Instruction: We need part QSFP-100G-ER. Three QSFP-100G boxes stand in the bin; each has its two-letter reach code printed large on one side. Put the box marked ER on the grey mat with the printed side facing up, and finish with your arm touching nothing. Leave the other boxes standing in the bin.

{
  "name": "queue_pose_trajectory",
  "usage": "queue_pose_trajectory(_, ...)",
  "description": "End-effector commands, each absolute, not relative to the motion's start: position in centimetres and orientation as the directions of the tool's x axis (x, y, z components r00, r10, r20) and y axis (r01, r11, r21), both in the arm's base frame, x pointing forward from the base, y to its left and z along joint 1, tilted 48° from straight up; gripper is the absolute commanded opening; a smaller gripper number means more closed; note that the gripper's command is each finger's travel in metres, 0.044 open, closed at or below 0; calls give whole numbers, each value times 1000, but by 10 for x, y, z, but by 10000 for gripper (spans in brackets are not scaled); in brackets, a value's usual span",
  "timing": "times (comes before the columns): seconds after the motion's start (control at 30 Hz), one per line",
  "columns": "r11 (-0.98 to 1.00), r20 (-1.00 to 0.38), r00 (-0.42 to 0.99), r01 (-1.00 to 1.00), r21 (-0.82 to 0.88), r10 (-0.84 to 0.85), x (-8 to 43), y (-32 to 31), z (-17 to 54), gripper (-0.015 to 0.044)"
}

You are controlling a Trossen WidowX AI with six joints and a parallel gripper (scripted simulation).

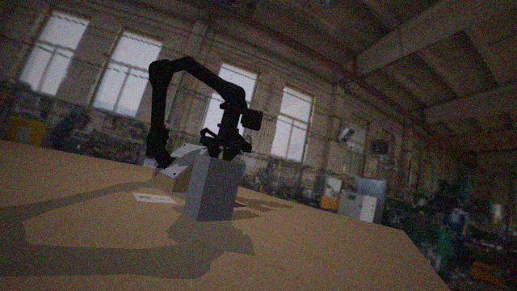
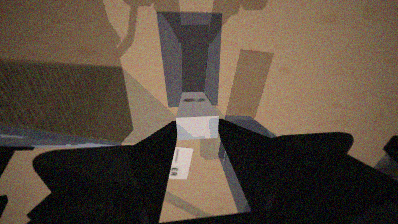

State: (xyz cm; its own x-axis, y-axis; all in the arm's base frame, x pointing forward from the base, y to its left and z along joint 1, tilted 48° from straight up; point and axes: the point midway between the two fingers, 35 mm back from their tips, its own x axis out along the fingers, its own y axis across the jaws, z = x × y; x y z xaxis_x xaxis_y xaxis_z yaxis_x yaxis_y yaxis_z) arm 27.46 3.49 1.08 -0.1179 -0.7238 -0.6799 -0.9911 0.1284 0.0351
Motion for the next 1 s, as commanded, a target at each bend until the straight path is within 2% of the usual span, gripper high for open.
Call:
queue_pose_trajectory(0.0,128,-680,-118,-991,35,-724,275,35,11,181)
queue_pose_trajectory(0.13,128,-680,-118,-991,35,-724,275,35,11,157)
queue_pose_trajectory(0.47,125,-679,-114,-992,33,-725,274,35,11,157)
queue_pose_trajectory(0.8,50,-678,-15,-998,-33,-735,259,36,11,157)
queue_pose_trajectory(0.97,48,-678,-12,-998,-34,-735,259,37,12,157)
